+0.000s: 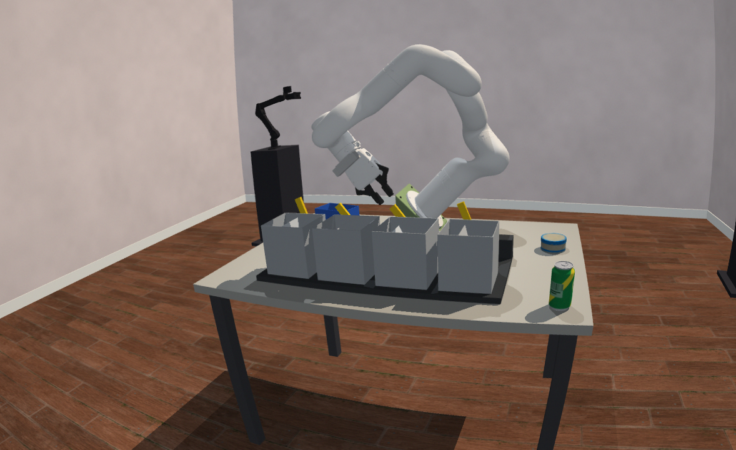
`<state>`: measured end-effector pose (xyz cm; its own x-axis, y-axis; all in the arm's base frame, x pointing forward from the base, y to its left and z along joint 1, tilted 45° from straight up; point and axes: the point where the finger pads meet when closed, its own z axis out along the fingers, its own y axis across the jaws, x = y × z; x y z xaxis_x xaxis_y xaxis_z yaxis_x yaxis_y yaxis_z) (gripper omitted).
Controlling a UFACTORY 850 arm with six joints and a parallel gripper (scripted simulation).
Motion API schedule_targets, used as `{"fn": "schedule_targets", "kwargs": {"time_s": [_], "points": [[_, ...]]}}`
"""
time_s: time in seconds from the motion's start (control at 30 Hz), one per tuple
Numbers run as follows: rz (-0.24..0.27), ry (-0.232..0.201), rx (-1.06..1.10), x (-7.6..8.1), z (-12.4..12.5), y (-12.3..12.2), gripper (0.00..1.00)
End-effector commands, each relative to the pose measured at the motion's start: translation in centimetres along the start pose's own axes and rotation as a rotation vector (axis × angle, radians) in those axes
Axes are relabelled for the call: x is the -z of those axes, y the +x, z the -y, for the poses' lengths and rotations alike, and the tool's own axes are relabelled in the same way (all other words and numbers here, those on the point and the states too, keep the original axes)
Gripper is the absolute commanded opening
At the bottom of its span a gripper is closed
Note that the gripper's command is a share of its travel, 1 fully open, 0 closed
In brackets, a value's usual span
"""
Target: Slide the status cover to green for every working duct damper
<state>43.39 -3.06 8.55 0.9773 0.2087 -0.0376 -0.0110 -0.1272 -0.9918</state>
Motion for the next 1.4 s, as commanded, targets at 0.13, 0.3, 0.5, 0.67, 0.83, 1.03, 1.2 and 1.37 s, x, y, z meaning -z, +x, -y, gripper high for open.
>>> {"fn": "schedule_targets", "kwargs": {"time_s": [0.13,0.3,0.5,0.67,0.83,1.03,1.2,1.37], "points": [[-0.007,-0.132,0.004,-0.1,2.5,2.3,0.39],[-0.006,-0.257,0.004,-0.5,4.8,4.5,0.39],[-0.007,-0.410,0.004,-1.0,7.7,7.2,0.39],[-0.011,-0.526,0.006,-1.4,10.0,9.2,0.39],[-0.013,-0.653,0.008,-1.8,12.4,11.4,0.39],[-0.014,-0.661,0.008,-1.9,12.6,11.6,0.39],[-0.014,-0.661,0.008,-1.9,12.6,11.6,0.39],[-0.014,-0.661,0.008,-1.9,12.6,11.6,0.39]]}}
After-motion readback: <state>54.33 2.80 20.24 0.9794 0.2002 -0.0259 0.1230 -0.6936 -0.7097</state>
